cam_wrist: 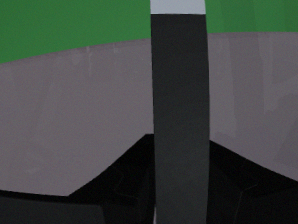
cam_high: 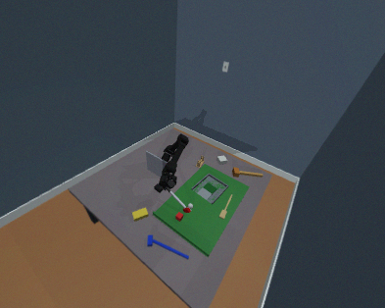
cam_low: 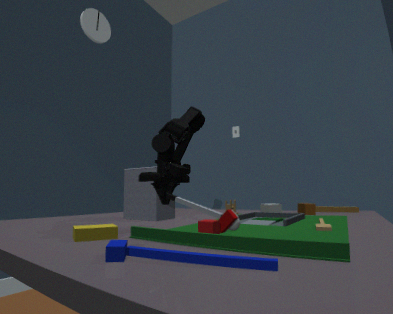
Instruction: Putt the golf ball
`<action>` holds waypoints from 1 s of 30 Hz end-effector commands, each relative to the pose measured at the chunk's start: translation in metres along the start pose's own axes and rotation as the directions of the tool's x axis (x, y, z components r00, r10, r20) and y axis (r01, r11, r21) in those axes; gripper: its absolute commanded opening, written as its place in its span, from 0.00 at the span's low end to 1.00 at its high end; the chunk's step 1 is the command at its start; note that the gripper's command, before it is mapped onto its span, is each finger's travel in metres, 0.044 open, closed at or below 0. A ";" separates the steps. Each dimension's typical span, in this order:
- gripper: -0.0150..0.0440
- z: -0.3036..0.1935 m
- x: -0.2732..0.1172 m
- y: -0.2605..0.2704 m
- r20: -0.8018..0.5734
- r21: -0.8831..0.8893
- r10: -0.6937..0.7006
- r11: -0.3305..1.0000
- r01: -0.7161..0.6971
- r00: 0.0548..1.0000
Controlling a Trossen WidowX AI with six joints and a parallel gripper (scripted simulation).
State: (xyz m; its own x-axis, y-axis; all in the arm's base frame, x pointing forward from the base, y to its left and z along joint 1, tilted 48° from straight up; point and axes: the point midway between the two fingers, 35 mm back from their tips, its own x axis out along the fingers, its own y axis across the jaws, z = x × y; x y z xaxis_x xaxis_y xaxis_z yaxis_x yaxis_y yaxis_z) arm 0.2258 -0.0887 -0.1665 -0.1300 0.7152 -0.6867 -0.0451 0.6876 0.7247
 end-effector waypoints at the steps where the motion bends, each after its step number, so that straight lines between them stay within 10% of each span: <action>1: 0.25 0.000 -0.001 0.000 0.001 0.000 -0.001 1.000 0.001 1.000; 24: 0.25 0.001 0.003 -0.017 0.009 0.008 0.004 1.000 -0.004 1.000; 30: 0.25 0.009 -0.001 0.046 0.011 0.009 0.001 1.000 -0.001 1.000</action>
State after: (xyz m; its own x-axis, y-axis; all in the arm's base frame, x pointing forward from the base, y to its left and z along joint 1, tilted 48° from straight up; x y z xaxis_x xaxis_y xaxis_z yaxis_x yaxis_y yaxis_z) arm 0.2270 -0.0828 -0.1620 -0.1246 0.7174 -0.6854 -0.0251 0.6883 0.7250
